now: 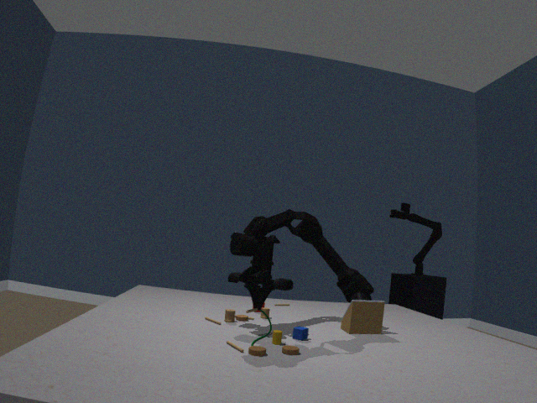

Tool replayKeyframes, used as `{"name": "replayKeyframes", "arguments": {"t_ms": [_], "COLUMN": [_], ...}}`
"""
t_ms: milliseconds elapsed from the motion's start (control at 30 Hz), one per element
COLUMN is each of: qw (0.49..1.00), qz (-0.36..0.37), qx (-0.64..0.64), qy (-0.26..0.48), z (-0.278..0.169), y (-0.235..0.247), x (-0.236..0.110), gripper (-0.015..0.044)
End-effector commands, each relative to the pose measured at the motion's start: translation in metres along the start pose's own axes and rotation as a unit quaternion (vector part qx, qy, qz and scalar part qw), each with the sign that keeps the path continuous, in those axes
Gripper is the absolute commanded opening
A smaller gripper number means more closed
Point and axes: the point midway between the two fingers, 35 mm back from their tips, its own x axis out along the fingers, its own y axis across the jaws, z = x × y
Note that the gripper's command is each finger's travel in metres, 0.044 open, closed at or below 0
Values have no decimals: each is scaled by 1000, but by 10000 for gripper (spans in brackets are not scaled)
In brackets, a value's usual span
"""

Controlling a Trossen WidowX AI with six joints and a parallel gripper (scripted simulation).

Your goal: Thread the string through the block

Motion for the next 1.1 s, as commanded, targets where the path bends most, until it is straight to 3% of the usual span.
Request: {"name": "replayKeyframes", "arguments": {"t_ms": [0,533,1067], "qw": [997,935,796], "qz": [2,1,0], "qx": [-76,-355,-606], "qy": [0,0,1], "z": [4,16,29], "y": [2,4,7], "x": [1,1,2], "gripper": [0,0,0]}}
